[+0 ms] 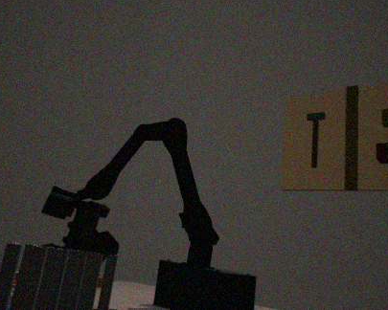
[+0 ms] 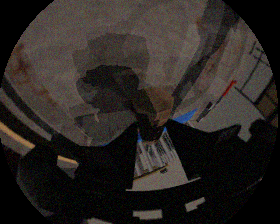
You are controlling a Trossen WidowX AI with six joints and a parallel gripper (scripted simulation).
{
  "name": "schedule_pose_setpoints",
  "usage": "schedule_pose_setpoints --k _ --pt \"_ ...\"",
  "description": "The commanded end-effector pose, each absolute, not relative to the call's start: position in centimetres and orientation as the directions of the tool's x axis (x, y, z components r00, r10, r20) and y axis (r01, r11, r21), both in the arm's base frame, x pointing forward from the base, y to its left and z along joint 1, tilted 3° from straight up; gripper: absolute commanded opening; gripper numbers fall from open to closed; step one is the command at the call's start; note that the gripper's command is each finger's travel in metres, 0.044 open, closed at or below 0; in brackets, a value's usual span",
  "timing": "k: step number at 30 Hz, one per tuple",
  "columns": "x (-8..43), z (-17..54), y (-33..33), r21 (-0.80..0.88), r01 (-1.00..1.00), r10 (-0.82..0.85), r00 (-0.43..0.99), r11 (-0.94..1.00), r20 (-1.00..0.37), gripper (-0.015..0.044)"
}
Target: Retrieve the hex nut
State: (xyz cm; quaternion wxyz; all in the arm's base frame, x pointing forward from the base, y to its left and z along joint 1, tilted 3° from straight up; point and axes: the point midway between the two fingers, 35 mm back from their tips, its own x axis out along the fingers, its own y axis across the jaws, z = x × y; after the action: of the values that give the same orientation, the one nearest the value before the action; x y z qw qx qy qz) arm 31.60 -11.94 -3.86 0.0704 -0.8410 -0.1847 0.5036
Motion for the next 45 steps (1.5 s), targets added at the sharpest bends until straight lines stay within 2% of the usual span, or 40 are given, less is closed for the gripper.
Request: schedule_pose_setpoints --k 1,45 --pt "32.2 -3.8 -11.9 -0.302 0.239 0.379 0.430 -0.923 -0.820 0.0000" --pt "36.0 -3.6 -11.0 -0.302 0.240 0.380 0.433 -0.923 -0.818 0.0000"
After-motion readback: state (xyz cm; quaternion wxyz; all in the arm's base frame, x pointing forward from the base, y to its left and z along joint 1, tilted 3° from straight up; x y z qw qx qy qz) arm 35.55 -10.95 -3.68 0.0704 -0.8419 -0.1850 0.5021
